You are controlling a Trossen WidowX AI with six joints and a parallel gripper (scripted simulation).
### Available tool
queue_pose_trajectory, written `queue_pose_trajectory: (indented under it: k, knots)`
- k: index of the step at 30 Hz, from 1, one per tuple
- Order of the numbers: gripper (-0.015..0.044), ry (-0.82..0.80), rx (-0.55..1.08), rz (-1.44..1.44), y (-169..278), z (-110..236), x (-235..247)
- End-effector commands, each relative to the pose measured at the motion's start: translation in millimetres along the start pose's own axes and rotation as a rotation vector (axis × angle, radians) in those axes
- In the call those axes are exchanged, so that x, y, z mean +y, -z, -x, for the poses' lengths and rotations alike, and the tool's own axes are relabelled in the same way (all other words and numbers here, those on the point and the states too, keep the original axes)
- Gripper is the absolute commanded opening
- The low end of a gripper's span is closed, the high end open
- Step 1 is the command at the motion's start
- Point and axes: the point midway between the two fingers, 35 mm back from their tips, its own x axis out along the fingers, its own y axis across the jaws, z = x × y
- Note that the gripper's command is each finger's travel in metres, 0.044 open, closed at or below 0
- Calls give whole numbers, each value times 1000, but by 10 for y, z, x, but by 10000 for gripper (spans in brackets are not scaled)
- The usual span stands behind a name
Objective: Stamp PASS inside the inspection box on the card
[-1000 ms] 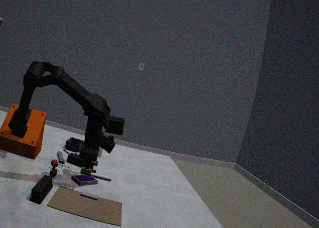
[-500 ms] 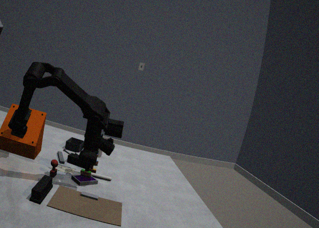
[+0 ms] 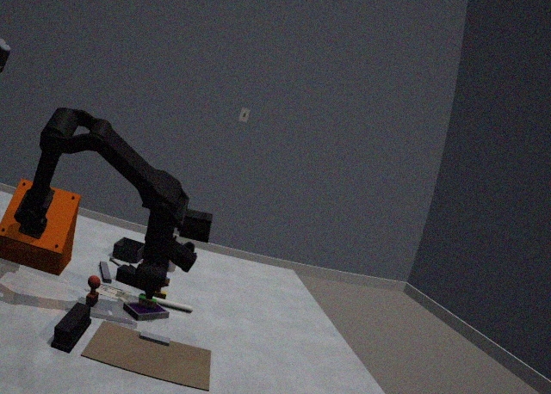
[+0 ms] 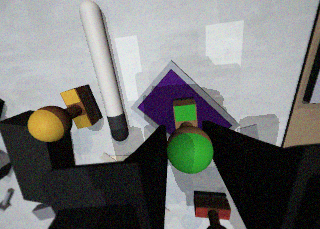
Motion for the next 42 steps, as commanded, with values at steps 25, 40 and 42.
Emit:
queue_pose_trajectory:
  k: [25,40,42]
  knots:
    - [0,-3,-2,-2,0,-47,3]
    - [0,-3,-2,-2,0,-57,2]
    - [0,-3,-2,-2,0,-57,2]
